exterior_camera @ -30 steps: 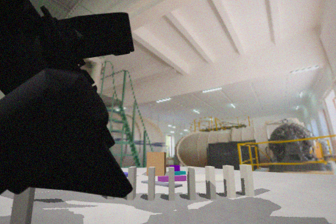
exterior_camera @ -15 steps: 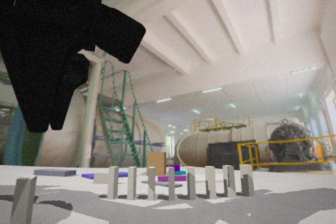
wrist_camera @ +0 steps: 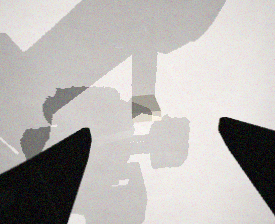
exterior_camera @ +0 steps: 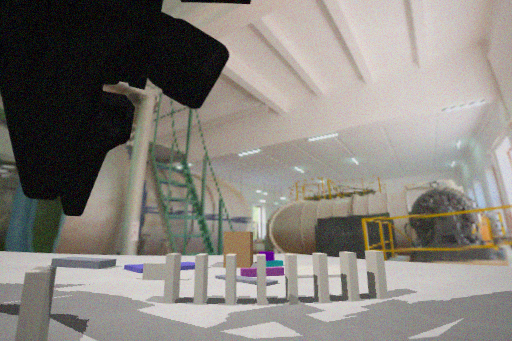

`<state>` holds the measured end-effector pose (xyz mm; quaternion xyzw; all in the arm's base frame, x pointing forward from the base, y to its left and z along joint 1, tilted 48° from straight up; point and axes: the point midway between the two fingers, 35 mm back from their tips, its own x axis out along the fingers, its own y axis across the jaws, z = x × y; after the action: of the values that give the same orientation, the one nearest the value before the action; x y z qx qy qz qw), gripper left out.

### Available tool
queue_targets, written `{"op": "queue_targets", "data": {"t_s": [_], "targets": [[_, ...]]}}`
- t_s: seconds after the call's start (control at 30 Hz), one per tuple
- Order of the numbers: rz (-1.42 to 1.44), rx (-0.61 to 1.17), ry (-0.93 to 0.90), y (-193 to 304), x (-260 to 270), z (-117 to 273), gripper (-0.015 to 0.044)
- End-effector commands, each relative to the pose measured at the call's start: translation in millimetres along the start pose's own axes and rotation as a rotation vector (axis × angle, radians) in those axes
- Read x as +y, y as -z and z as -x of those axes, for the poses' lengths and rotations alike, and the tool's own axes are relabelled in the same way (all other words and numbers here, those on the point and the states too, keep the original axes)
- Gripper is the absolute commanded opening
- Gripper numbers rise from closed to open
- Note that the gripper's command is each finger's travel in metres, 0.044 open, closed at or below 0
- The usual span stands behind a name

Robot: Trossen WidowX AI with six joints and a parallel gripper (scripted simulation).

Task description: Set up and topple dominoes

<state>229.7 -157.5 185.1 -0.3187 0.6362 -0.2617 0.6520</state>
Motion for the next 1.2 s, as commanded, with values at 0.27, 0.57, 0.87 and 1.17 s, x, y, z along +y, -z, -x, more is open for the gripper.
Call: {"op": "queue_targets", "data": {"t_s": [0.27, 0.57, 0.87, 1.17], "targets": [[0.014, 0.015, 0.001, 5, 2, -42, 0.044], [0.014, 0.015, 0.002, 5, 2, -54, 0.044], [0.014, 0.015, 0.002, 5, 2, -54, 0.023], [0.014, 0.015, 0.002, 5, 2, -54, 0.0107]]}}
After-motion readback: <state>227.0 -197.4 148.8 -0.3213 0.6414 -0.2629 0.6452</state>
